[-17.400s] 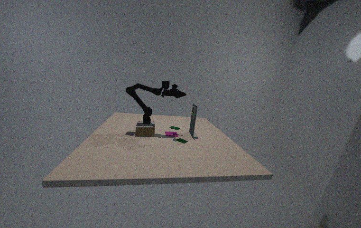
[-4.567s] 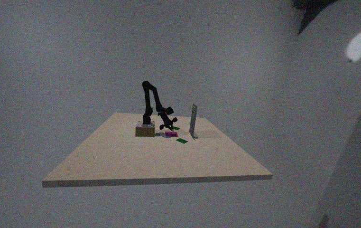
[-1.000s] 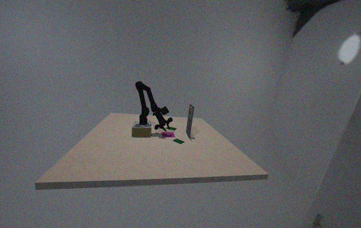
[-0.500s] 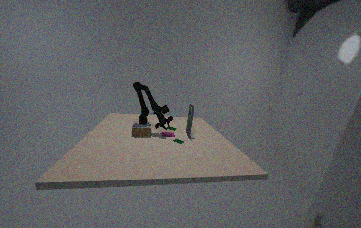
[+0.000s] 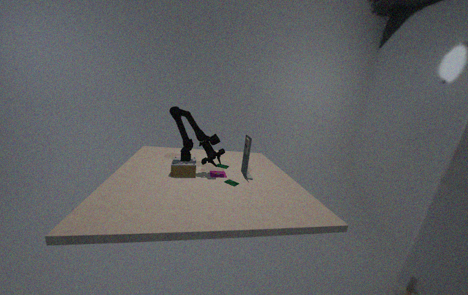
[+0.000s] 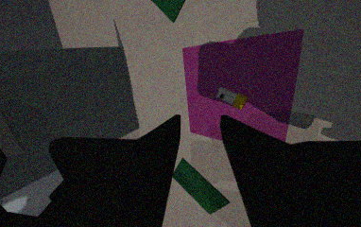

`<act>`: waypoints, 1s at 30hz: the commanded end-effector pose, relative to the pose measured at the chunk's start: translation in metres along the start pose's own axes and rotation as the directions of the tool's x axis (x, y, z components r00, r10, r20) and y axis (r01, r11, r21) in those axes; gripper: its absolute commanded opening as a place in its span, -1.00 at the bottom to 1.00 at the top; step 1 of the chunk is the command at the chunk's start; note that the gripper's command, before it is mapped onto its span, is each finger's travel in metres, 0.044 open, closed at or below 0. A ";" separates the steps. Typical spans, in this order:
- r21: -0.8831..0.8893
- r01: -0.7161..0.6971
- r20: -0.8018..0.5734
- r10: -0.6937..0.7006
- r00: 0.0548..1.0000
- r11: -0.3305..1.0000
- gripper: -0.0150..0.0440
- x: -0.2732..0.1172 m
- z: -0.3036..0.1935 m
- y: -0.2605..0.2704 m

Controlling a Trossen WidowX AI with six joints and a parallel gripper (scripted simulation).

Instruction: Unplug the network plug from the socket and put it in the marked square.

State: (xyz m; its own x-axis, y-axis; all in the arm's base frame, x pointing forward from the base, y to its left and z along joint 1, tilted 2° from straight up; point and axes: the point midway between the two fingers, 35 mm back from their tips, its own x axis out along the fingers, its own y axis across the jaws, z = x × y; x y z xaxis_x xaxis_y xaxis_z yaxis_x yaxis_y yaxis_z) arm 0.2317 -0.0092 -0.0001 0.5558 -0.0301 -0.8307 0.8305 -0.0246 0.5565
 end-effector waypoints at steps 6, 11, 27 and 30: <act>0.004 -0.002 0.003 0.002 1.000 1.000 0.04 -0.007 0.000 0.006; 0.004 -0.002 0.003 0.002 1.000 1.000 0.04 -0.012 0.000 0.009; 0.004 -0.002 0.003 0.002 1.000 1.000 0.04 -0.027 0.000 0.017; 0.004 -0.002 0.003 0.002 1.000 1.000 0.04 -0.030 0.000 0.018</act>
State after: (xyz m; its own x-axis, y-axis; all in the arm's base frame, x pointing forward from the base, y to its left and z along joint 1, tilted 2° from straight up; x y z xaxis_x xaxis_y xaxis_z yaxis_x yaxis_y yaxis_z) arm 0.2301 -0.0088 0.0307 0.5560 -0.0302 -0.8306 0.8303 -0.0248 0.5567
